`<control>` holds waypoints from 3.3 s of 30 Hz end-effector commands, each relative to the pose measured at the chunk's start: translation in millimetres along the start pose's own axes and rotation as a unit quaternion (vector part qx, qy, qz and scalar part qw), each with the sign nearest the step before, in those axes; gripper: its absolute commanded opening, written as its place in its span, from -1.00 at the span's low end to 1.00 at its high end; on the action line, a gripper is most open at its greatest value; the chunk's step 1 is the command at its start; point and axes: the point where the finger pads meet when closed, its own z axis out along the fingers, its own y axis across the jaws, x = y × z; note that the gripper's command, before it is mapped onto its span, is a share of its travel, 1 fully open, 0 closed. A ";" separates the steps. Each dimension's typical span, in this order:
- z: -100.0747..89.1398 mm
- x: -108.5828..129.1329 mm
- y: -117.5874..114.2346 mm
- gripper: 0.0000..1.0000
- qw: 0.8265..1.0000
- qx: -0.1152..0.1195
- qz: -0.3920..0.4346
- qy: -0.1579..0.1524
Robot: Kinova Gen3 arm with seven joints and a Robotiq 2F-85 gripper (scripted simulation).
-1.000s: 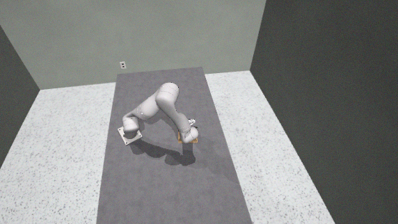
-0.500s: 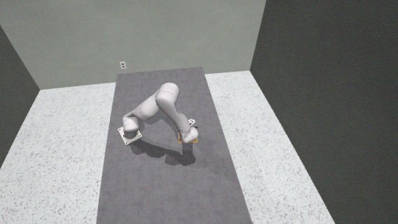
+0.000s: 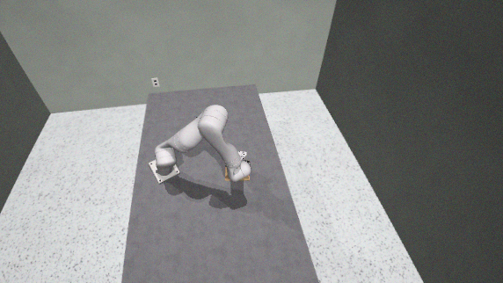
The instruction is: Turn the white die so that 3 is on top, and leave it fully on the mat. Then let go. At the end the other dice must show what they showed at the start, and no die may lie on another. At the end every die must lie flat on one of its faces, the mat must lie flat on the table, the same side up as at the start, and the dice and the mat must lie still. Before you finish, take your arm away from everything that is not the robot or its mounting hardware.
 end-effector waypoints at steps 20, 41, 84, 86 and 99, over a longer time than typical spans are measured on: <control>20.5 -21.0 -0.5 -0.47 1.000 0.001 0.001 0.000; 39.2 -39.7 -0.6 -0.47 1.000 0.001 0.001 0.000; 41.3 -41.9 -0.6 -0.47 1.000 0.001 0.001 0.000; 41.3 -41.9 -0.6 -0.47 1.000 0.001 0.001 0.000; 42.6 -43.1 -0.6 -0.47 1.000 0.001 0.001 0.000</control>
